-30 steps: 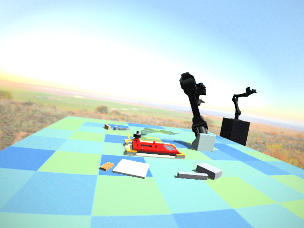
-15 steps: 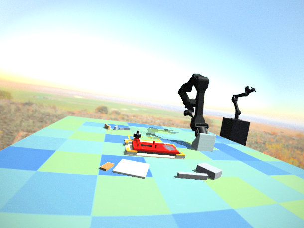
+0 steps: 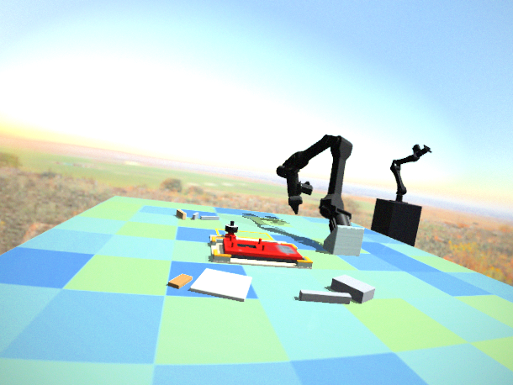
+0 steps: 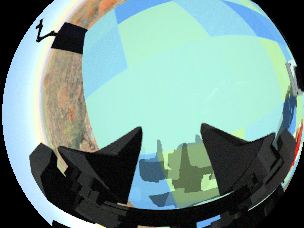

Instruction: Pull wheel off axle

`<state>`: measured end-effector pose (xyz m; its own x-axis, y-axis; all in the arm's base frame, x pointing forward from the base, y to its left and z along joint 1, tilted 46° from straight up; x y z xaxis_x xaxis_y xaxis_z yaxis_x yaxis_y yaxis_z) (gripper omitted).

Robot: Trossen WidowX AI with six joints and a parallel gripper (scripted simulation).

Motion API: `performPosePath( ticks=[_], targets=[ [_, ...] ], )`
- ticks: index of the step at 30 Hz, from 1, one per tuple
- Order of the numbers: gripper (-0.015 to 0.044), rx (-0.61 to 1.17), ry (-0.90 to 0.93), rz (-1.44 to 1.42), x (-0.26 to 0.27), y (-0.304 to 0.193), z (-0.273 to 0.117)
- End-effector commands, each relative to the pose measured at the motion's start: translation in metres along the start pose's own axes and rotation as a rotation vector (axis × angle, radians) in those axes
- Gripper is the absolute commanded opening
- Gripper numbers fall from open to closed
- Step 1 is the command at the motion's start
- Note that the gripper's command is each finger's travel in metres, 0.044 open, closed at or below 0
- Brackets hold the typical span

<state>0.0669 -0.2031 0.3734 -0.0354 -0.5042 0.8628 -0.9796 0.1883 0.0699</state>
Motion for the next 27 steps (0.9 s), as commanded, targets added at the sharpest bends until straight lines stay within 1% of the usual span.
performPosePath(
  ticks=[1,7,13,20,27],
  targets=[
    [0.03,0.075,-0.046,-0.126,-0.008,-0.036,0.001],
    [0.03,0.188,-0.103,-0.319,-0.028,-0.091,-0.006],
    [0.03,0.296,-0.15,-0.518,-0.059,-0.143,-0.024],
    [0.03,0.394,-0.182,-0.794,-0.109,-0.194,-0.058],
    [0.03,0.458,-0.176,-1.088,-0.17,-0.23,-0.102]
  ],
)
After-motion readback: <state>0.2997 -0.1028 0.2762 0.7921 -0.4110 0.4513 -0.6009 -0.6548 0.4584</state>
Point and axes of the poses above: the point midway between the two fingers, 35 mm back from their tips, its own z axis out along the fingers, its own x axis across the jaws, y = z × x, the point moved 8 cm from there along -z, back along the fingers, and after that the axes turned 9 degrees about -z, right-handed, at the moved point
